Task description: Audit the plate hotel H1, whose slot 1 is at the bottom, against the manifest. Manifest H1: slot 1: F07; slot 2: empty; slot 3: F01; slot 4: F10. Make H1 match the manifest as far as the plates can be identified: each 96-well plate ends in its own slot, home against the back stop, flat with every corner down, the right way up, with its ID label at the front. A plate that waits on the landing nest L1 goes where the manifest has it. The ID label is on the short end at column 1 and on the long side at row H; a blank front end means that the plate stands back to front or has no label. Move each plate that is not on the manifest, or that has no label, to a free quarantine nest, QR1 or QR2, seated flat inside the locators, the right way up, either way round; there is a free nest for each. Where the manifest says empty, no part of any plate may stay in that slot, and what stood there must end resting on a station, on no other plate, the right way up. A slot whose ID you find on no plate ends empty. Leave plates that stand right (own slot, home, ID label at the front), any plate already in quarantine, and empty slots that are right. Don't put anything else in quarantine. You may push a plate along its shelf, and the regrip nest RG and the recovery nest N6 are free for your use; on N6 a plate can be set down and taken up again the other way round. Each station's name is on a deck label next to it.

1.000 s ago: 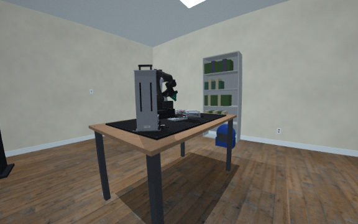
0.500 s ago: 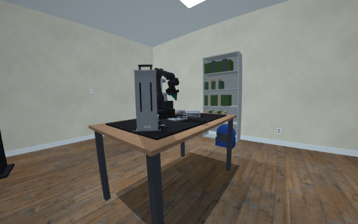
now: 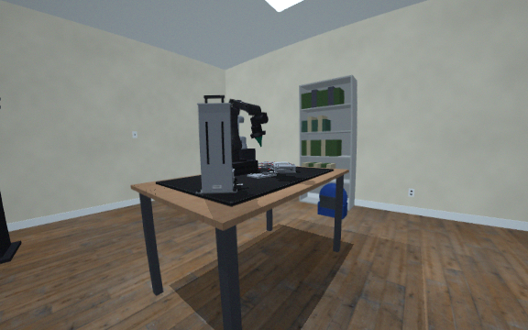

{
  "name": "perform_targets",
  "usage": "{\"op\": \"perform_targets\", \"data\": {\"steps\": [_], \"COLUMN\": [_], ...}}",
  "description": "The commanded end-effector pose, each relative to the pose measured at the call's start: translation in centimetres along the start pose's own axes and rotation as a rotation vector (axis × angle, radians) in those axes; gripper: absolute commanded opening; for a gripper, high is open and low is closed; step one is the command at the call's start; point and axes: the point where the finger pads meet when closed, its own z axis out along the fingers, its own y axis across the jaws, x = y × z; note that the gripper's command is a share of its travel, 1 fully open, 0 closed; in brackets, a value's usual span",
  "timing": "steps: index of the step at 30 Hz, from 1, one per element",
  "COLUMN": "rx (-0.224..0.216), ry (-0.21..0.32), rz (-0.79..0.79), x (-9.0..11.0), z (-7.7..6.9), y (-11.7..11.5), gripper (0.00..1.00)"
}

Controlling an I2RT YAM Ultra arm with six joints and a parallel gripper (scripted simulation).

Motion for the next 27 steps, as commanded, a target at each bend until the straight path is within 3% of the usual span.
{"op": "perform_targets", "data": {"steps": [1, 27], "rx": [0.022, 0.198], "ry": [-0.03, -0.097], "rz": [-0.114, -0.725], "x": [-0.2, -2.5], "z": [-0.5, -2.1], "y": [0.0, 2.6], "gripper": [0.0, 0.0]}}
